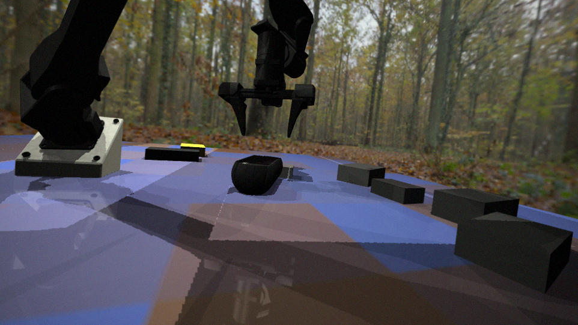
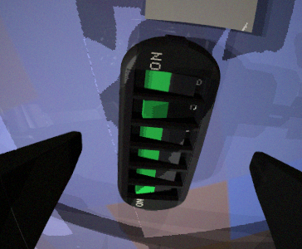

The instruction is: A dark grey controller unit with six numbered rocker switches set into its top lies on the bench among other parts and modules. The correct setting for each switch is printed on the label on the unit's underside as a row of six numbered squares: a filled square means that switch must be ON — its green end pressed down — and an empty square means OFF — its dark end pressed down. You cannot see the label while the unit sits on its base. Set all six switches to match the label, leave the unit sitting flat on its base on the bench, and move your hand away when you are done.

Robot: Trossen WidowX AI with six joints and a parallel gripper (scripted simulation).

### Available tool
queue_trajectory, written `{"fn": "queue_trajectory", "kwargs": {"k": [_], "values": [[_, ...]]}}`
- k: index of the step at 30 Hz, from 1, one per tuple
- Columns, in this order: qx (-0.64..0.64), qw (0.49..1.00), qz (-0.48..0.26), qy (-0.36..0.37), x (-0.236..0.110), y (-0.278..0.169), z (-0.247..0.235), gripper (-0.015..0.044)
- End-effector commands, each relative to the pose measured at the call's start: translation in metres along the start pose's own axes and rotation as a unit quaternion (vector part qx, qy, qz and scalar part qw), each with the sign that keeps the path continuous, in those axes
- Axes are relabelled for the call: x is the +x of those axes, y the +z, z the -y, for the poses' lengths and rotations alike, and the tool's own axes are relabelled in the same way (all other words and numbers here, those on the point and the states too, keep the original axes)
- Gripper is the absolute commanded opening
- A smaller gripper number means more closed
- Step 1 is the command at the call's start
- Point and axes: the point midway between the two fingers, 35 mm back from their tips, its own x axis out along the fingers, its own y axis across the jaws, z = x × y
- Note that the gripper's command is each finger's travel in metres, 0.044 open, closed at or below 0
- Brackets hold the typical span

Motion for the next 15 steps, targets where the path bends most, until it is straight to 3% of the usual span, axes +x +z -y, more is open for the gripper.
{"fn": "queue_trajectory", "kwargs": {"k": [1, 15], "values": [[0.0, 0.999, -0.023, 0.025, -0.003, 0.02, 0.004, 0.044], [0.0, 0.999, -0.026, 0.028, 0.009, 0.025, 0.004, 0.044]]}}
